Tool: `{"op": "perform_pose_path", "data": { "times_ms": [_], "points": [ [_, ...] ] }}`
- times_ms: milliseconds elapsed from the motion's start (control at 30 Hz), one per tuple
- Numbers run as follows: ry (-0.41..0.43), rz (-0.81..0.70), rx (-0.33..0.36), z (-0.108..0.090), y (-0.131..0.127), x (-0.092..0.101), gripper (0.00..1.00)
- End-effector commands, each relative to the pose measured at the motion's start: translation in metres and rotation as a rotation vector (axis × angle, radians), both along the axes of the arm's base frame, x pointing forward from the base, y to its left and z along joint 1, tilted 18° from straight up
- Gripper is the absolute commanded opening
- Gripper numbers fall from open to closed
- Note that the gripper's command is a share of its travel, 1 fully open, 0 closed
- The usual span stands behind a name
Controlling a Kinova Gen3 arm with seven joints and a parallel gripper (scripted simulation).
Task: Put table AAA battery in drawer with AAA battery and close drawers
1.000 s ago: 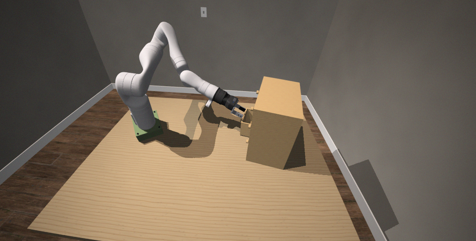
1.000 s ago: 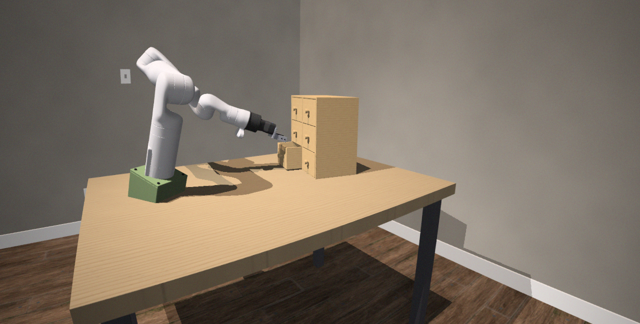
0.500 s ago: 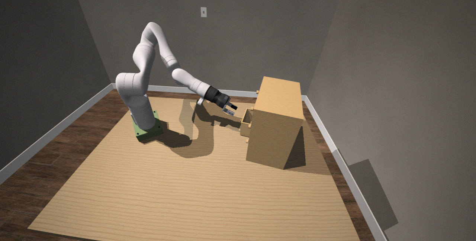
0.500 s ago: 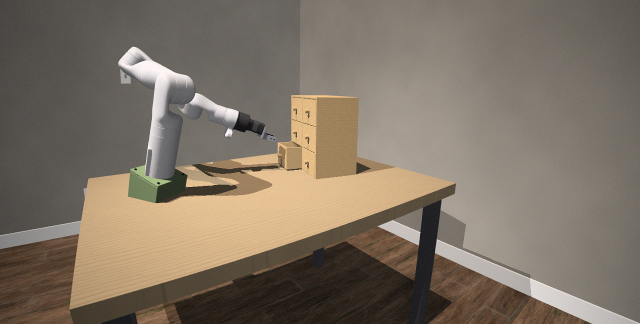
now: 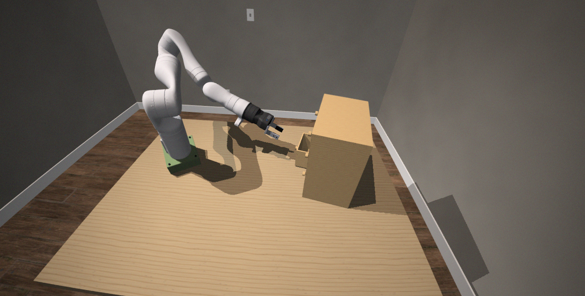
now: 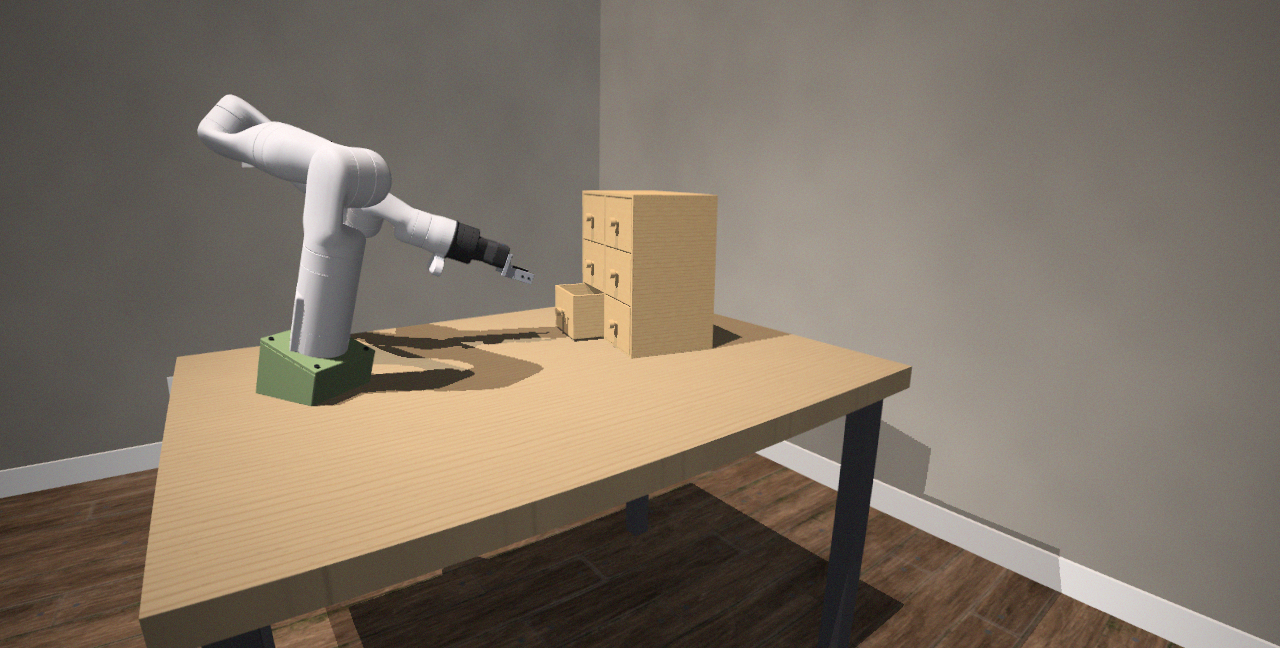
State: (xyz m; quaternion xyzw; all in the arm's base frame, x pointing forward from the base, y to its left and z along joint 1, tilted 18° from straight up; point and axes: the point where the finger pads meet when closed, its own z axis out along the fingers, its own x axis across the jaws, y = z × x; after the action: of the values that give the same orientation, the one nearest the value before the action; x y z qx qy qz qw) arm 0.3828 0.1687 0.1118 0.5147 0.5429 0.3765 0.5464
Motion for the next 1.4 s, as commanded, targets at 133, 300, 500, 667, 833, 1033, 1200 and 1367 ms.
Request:
{"op": "perform_pose_path", "data": {
  "times_ms": [133, 300, 500, 667, 833, 1033, 1200, 1367],
  "points": [
    [-0.003, 0.017, -0.003, -0.001, 0.007, -0.012, 1.0],
    [-0.003, 0.017, -0.003, -0.001, 0.008, -0.016, 1.0],
    [-0.003, 0.017, -0.003, -0.002, 0.008, -0.017, 1.0],
    [-0.003, 0.017, -0.003, -0.002, 0.008, -0.017, 1.0],
    [0.0, 0.016, -0.003, -0.002, 0.008, -0.018, 1.0],
    [0.011, 0.014, -0.002, -0.001, 0.008, -0.018, 1.0],
    [0.04, 0.007, 0.0, -0.001, 0.008, -0.018, 1.0],
    [0.089, -0.003, 0.006, 0.001, 0.009, -0.018, 1.0]
  ]
}}
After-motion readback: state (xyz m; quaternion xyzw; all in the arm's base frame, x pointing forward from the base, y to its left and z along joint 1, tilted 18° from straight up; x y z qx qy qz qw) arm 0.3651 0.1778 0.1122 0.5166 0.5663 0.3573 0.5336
